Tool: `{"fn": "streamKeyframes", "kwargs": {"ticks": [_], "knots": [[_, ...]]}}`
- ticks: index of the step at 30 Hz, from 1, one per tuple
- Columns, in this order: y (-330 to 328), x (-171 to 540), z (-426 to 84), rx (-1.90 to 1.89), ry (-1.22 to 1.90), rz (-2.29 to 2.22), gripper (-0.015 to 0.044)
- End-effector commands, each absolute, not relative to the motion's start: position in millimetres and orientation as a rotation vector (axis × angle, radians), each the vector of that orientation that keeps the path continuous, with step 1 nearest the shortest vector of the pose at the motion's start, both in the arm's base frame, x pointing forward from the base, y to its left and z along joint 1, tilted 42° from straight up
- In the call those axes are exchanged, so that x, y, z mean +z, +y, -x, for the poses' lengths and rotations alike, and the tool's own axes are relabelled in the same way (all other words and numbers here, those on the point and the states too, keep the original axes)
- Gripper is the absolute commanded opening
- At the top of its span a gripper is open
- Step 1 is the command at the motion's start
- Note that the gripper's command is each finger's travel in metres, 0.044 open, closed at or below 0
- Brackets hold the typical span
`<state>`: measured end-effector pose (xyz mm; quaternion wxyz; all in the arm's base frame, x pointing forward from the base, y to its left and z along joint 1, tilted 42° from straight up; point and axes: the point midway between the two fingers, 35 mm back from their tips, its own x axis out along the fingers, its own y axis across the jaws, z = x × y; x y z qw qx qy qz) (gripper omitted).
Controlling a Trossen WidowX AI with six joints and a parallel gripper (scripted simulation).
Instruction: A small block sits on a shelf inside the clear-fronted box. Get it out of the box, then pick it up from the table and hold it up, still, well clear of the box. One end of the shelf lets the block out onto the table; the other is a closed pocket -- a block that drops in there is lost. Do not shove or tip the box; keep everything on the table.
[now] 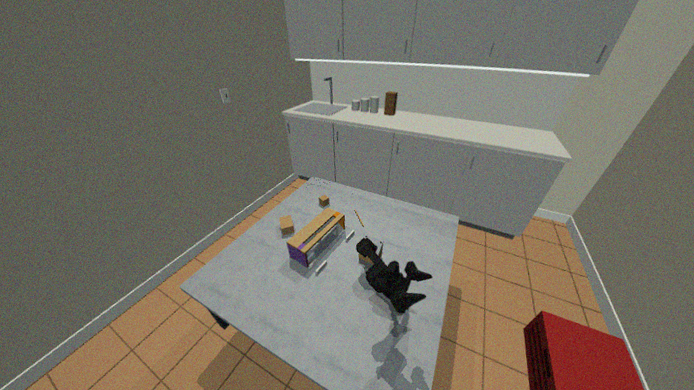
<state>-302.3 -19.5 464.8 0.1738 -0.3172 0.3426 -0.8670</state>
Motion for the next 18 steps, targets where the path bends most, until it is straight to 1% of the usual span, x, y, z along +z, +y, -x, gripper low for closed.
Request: {"fn": "streamKeyframes", "kwargs": {"ticks": [1, 3, 10, 18], "knots": [[-19.8, 466.2, 301.3, -2.456, 0.984, 0.909, 0.04], [-22.0, 477.1, 293.1, -2.432, 1.085, 0.99, 0.04], [-36.9, 544.7, 224.1, -2.193, 1.751, 1.536, 0.04], [-54.3, 604.5, 103.3, -1.657, 2.52, 2.235, 0.04]]}}
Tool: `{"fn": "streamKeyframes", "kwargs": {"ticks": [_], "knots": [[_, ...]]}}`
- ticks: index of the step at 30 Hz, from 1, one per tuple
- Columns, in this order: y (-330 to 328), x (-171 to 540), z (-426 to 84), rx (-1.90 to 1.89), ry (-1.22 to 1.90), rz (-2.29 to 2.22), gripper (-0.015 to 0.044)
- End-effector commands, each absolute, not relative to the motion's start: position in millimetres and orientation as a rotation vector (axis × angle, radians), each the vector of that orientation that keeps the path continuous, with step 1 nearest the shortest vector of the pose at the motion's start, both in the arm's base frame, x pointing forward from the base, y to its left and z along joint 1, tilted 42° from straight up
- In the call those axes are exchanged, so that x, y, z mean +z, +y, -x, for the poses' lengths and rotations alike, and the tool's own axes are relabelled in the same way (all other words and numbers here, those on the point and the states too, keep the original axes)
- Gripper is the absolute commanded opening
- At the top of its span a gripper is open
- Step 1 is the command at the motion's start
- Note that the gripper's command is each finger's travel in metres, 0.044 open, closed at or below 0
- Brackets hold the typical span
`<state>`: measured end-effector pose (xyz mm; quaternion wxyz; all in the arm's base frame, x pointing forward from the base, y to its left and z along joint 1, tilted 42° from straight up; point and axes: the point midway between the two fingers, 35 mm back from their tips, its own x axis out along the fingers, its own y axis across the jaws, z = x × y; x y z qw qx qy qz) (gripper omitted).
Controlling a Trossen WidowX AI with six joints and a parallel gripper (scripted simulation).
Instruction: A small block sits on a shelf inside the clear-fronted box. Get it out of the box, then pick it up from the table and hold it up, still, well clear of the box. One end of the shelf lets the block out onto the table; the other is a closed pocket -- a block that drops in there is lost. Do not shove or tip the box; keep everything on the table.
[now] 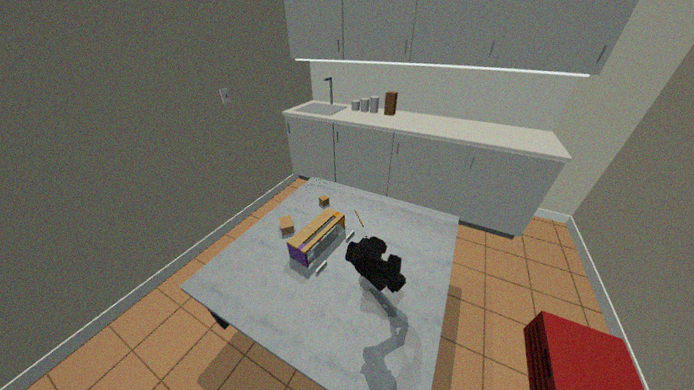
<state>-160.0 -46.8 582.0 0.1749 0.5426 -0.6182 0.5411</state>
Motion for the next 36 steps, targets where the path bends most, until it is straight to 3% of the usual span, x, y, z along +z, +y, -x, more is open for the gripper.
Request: {"fn": "streamKeyframes", "kwargs": {"ticks": [1, 6, 23, 36], "knots": [[-56.1, 608.7, 87.1, 1.011, -1.672, -1.488, 0.04], [-63.1, 611.5, 13.3, 0.726, -1.524, -1.439, 0.04], [-65.9, 582.8, -139.5, 0.187, -1.05, -1.2, 0.04], [-42.8, 460.4, -305.1, -0.169, -0.18, -0.358, 0.04]]}}
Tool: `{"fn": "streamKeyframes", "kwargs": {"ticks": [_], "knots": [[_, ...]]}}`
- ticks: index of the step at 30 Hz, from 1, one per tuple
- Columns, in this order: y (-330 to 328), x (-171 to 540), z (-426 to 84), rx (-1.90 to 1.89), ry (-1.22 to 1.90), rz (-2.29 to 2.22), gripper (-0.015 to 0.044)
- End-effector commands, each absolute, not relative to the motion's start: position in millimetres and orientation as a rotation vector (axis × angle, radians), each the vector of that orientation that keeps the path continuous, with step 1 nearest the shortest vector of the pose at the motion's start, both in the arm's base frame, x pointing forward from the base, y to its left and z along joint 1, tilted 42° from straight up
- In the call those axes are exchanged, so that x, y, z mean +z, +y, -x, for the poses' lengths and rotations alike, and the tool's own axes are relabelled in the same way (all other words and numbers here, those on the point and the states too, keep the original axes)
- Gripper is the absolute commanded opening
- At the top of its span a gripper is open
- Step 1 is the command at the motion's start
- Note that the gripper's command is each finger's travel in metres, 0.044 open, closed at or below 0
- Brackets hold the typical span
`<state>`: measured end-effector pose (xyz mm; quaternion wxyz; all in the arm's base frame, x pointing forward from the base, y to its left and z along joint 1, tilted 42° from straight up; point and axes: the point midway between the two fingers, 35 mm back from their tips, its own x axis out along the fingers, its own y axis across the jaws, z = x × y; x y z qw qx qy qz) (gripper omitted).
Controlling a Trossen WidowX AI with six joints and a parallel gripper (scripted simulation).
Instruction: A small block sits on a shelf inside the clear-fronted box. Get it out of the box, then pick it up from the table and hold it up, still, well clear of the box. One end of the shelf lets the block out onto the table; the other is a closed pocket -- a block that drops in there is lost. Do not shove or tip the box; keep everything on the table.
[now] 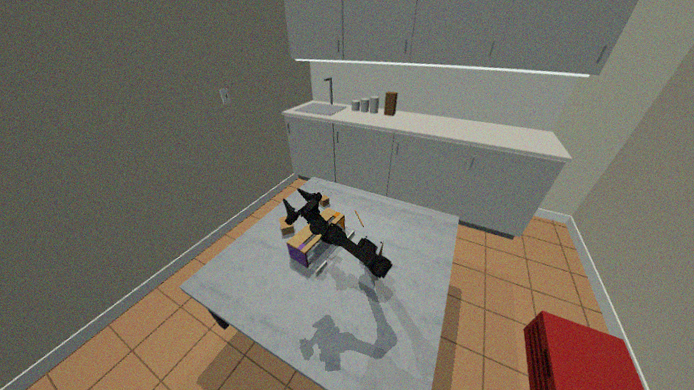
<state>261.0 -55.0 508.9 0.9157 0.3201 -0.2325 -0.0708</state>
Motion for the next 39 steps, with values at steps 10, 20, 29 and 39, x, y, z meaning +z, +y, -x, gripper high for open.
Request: {"fn": "streamKeyframes", "kwargs": {"ticks": [10, 20, 29, 39], "knots": [[-15.3, 346.4, -350.9, 0.014, 0.367, 0.207, 0.04], [18.4, 237.6, -338.6, 0.518, 0.789, 0.692, 0.04], [50.6, 172.2, -285.0, 1.237, 0.937, 0.944, 0.04], [59.3, 163.5, -266.5, 1.465, 0.914, 0.959, 0.04]]}}
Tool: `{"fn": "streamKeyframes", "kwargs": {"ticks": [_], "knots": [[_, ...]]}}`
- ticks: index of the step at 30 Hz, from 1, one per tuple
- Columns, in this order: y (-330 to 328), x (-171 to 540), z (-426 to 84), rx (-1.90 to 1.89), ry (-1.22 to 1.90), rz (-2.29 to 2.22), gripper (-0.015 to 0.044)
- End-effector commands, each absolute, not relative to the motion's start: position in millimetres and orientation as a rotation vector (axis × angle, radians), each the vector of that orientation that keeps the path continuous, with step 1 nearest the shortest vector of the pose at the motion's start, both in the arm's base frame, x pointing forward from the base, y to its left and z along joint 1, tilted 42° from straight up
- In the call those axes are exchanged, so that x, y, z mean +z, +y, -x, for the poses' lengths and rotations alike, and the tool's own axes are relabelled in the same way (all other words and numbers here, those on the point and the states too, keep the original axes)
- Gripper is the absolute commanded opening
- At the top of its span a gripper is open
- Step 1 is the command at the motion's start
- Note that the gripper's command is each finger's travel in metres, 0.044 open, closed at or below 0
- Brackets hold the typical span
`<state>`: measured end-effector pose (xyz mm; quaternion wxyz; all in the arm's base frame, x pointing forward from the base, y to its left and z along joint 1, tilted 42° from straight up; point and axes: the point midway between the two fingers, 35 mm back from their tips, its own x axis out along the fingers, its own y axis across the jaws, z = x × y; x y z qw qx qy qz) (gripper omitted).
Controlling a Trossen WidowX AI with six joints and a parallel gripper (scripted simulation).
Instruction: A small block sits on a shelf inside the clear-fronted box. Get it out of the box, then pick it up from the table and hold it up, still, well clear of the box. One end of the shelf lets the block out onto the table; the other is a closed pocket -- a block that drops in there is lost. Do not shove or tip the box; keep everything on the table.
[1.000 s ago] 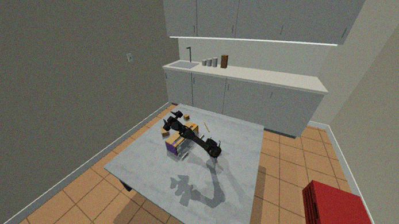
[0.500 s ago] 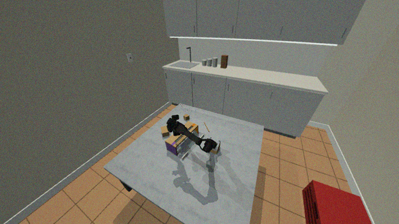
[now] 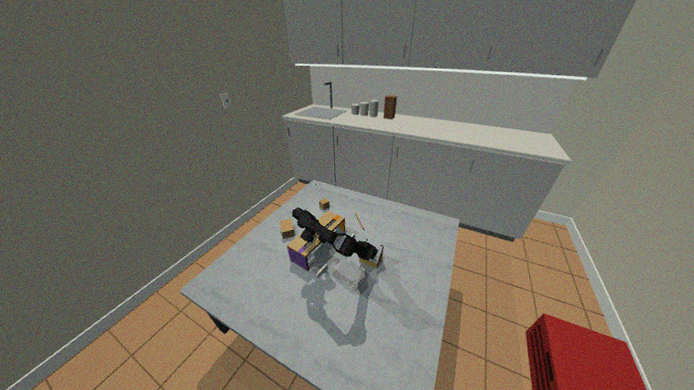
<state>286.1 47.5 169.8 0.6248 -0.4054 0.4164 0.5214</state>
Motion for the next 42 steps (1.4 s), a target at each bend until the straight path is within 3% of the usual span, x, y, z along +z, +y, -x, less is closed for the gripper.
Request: {"fn": "streamKeyframes", "kwargs": {"ticks": [1, 42], "knots": [[59.3, 163.5, -266.5, 1.465, 0.914, 0.959, 0.04], [95.0, 127.1, -267.1, 1.464, 0.912, 0.96, 0.04]]}}
